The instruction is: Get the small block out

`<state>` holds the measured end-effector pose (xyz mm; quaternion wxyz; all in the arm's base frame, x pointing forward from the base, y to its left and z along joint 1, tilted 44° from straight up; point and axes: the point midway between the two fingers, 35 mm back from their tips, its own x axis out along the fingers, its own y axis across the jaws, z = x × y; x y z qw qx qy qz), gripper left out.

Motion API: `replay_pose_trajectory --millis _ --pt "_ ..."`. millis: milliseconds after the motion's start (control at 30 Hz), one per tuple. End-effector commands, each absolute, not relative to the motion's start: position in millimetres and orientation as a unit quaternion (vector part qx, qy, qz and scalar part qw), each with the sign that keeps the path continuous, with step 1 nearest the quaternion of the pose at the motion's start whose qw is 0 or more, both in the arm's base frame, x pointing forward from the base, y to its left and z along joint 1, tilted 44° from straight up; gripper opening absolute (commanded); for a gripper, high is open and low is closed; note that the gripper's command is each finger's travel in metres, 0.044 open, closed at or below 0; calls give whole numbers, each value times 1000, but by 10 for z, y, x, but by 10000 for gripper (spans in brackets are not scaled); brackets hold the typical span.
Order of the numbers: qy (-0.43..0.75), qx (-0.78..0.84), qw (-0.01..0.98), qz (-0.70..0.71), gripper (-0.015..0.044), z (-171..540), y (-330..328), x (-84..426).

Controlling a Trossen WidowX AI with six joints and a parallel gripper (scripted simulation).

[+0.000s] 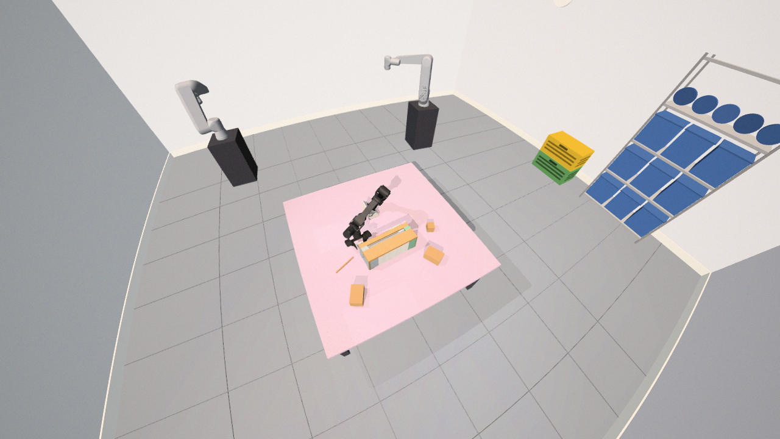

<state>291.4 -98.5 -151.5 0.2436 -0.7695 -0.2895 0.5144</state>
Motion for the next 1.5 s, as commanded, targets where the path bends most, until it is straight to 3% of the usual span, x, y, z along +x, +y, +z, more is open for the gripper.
replay_pose_trajectory --millis 0,233,467,567,667,1067,1467 --pt "-290 -768 246 514 285 -1554 -926 2898" --pt "-291 -768 247 514 285 -1605 -860 2883" --pt "-291 -768 247 514 101 -1605 -860 2883" --pt "-291 -768 247 514 81 -1605 -860 2883" --pt "-290 -768 246 514 3 -1538 -933 2901" --pt "-285 -768 247 518 0 -1125 -1299 2941" --pt "-199 -756 295 550 0 -663 -1431 2842"
